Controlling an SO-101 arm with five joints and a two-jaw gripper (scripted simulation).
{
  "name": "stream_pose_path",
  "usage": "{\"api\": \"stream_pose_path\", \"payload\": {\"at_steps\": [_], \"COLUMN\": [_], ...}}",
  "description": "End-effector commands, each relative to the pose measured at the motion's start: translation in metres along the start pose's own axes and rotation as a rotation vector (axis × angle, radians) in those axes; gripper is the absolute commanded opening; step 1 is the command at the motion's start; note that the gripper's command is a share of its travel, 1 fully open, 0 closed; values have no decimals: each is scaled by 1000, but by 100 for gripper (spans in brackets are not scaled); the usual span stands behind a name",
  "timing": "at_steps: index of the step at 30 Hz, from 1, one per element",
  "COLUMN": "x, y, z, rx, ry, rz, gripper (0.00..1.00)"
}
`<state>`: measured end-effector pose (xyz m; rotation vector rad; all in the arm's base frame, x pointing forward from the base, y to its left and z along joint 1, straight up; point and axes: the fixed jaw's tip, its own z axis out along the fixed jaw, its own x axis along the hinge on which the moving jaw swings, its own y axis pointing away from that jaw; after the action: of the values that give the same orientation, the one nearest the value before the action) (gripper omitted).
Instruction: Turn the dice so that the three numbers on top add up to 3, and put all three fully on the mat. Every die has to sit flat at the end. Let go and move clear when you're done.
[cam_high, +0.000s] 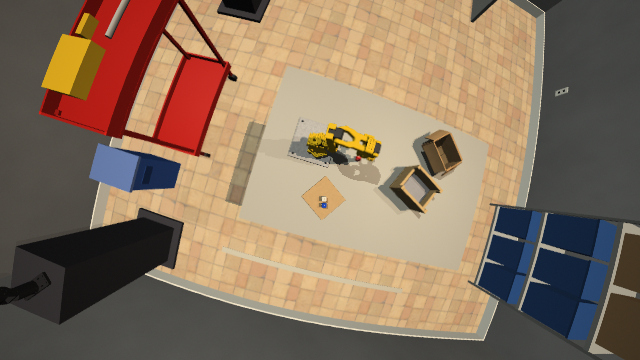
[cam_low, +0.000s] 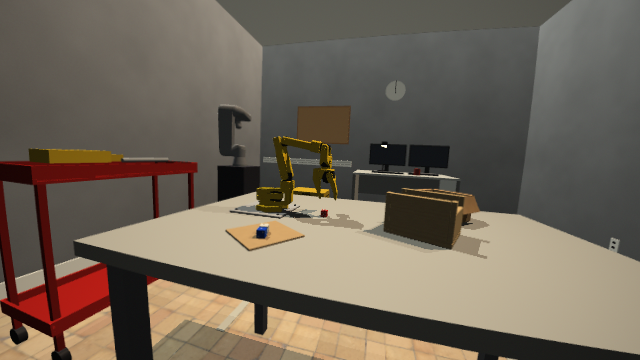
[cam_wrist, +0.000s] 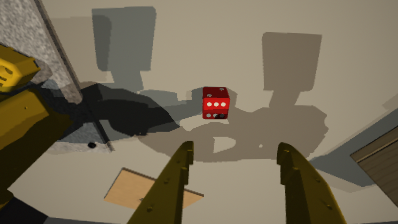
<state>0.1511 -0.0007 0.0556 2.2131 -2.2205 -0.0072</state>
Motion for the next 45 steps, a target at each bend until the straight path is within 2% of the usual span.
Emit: {"api": "stream_pose_path", "payload": {"at_steps": [1,8,12,15,20,22,27,31,35,45], "x": [-2,-2,-2,-2,-2,-2,-2,-2,-2,-2], "y": [-1,-1,-3,-7,-12,-12,-14,-15,-14,-15], "z": [-3,-4,-9,-16,-35,-35,-55,-65,-69,-69], "rx": [15,19,58,120,265,265,410,486,514,513], "ry": [-2,-2,-2,-3,-4,-4,-6,-7,-7,-9], "rz": [-2,-2,-2,-2,-2,-2,-2,-2,-2,5], "gripper": [29,29,29,29,29,29,28,28,28,28]}}
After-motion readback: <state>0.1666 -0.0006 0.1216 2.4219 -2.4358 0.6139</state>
